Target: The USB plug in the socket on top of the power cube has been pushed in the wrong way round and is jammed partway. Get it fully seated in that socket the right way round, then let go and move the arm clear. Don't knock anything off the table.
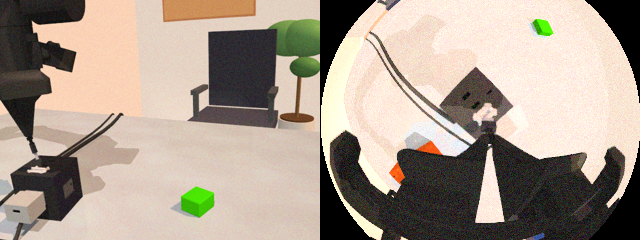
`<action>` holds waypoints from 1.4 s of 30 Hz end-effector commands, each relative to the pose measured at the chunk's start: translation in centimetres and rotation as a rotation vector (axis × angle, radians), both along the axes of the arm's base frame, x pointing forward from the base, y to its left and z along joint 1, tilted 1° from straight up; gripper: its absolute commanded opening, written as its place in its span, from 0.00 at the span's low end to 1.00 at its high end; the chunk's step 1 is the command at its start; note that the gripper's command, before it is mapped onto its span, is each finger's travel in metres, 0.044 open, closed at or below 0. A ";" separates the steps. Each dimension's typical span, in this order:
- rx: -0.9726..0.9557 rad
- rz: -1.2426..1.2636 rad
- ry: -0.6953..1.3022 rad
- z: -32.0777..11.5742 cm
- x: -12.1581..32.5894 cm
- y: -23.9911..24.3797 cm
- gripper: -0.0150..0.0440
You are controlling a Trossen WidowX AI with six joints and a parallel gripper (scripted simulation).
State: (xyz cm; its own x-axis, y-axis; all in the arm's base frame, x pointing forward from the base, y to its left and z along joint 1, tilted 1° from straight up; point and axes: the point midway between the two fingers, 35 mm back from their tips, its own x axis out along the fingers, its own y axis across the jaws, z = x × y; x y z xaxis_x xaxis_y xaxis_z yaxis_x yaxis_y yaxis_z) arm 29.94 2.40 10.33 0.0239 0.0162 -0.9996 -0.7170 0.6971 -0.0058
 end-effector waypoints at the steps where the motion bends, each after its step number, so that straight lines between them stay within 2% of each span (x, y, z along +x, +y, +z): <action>1: 0.002 -0.106 0.003 0.0 0.0 0.0 0.25; 42: 0.027 -1.178 0.020 0.0 0.0 0.0 0.25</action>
State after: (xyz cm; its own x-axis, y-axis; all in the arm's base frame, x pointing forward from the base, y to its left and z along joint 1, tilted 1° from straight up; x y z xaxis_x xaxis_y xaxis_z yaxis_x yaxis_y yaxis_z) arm 29.94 2.40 10.33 0.0238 0.0162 -0.9996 0.2956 0.9551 0.0225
